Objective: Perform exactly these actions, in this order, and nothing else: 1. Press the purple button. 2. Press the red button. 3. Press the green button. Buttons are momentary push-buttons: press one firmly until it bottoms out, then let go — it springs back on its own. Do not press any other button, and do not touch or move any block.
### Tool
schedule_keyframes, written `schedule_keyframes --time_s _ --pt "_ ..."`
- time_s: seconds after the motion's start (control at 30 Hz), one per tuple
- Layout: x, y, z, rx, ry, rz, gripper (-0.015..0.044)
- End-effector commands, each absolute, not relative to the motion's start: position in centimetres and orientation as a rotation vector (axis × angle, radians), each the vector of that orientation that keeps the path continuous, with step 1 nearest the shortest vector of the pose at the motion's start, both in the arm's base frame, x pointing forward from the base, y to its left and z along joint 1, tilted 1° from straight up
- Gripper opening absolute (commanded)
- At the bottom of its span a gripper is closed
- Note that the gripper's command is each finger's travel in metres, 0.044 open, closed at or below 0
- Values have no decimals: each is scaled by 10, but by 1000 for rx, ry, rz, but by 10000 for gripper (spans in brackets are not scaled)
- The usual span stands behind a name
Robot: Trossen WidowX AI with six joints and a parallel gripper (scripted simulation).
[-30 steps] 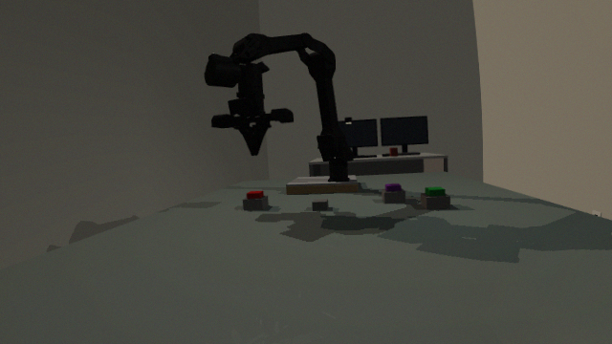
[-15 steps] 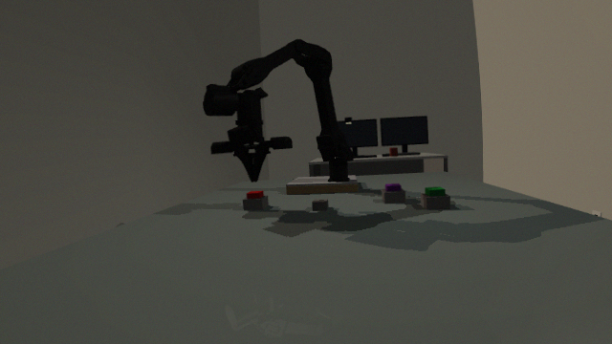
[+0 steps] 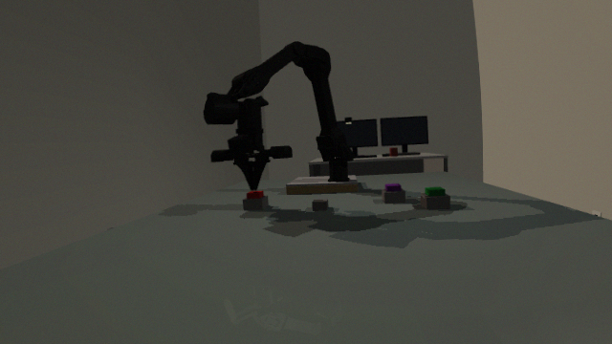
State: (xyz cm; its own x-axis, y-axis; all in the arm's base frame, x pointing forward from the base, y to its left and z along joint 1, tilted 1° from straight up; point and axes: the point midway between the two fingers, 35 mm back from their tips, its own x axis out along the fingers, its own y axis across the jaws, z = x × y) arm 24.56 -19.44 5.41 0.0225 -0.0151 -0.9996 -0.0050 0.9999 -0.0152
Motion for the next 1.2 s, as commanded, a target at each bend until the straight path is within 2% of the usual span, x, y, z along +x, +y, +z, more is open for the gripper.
schedule_keyframes --time_s 0.0,0.77,1.17 --pt "245 -193 45 -14 1555 1 20" --pt "245 -193 40 -14 1555 1 20" --pt "245 -194 106 -14 1555 1 20"
